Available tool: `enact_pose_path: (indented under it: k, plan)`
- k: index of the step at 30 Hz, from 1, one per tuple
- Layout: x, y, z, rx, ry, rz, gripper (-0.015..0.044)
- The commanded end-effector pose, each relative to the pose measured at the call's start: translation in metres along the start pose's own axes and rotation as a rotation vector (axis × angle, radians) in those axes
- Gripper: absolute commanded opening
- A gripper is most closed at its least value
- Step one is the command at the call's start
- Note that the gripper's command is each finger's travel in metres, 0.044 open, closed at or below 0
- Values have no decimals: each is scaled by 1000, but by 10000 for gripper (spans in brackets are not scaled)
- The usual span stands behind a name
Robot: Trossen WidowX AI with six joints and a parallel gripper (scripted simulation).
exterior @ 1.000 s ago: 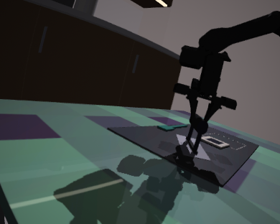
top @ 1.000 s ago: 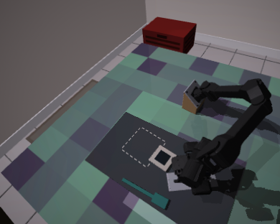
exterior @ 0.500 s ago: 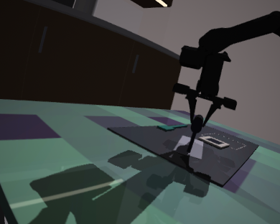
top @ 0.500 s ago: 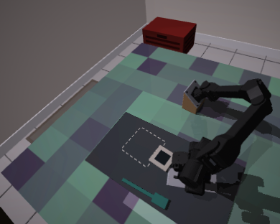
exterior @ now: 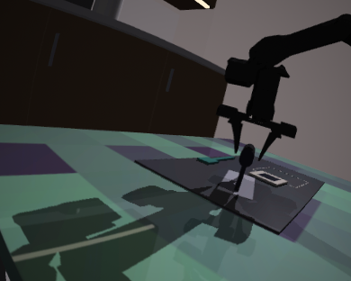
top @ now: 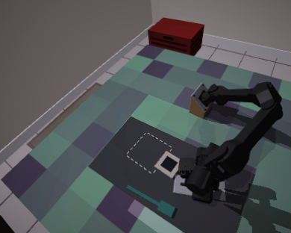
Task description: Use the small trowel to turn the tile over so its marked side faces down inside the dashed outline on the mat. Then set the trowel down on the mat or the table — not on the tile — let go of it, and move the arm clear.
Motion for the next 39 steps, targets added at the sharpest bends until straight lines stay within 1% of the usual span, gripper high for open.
enact_pose_path:
  k: [1,7,10,12,17,21,25,39]
  plan:
    - [0,-1,0,-3,0,-6,270]
    - [0,-1,2,-3,0,-7,270]
    - [-1,-2,34,-4,0,-23,270]
    - [-2,-3,44,-3,0,-28,270]
    - [-2,-3,44,-4,0,-23,270]
    - [-3,1,44,-5,-1,54,270]
    - [-3,1,43,-5,-2,59,270]
    - [-2,1,21,-4,-1,60,270]
Point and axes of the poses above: the point midway between the two fingers, 35 mm back from their tips, its own z axis back along the fingers, its own y axis across the jaws, x = y × z, the point moved 1 cm from there along z, back along the fingers, and after that the axes turned 4 degrees about z, right-handed, at the moved point
